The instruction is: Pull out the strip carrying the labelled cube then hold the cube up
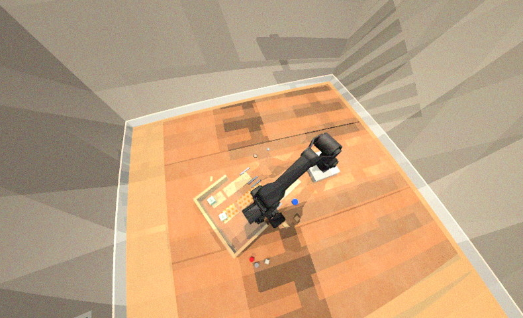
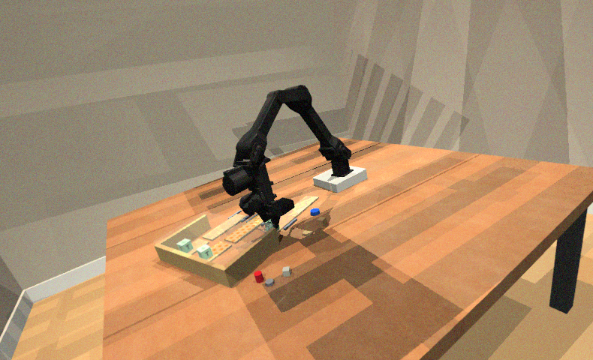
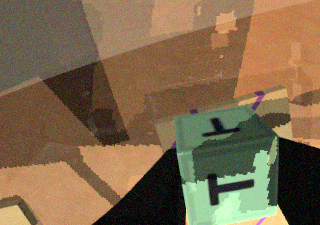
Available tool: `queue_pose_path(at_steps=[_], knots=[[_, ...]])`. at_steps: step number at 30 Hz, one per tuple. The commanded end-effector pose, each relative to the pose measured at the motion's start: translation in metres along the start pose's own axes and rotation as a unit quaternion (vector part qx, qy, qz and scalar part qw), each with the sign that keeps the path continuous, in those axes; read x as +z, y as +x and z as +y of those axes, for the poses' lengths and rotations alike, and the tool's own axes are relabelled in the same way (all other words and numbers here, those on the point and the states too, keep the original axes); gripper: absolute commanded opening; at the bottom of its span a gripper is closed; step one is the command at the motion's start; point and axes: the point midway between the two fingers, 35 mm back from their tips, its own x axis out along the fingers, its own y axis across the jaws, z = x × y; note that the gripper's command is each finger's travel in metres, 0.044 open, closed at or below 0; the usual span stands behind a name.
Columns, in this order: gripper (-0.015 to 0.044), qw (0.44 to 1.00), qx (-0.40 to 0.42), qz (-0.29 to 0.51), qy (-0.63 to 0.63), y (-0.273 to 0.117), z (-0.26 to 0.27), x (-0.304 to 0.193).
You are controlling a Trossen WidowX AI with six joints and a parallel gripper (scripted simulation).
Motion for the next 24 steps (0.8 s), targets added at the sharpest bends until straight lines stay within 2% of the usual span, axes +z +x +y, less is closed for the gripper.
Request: queue_pose_path(at_steps=[1,16,24], knots=[[0.0,1.0,0.0,0.0,0.0,-0.002,0.0,-0.002],[0.0,1.0,-0.001,0.003,0.001,-0.04,0.0,-0.057],[0.0,1.0,-0.001,0.004,0.001,-0.042,0.0,-0.072]])
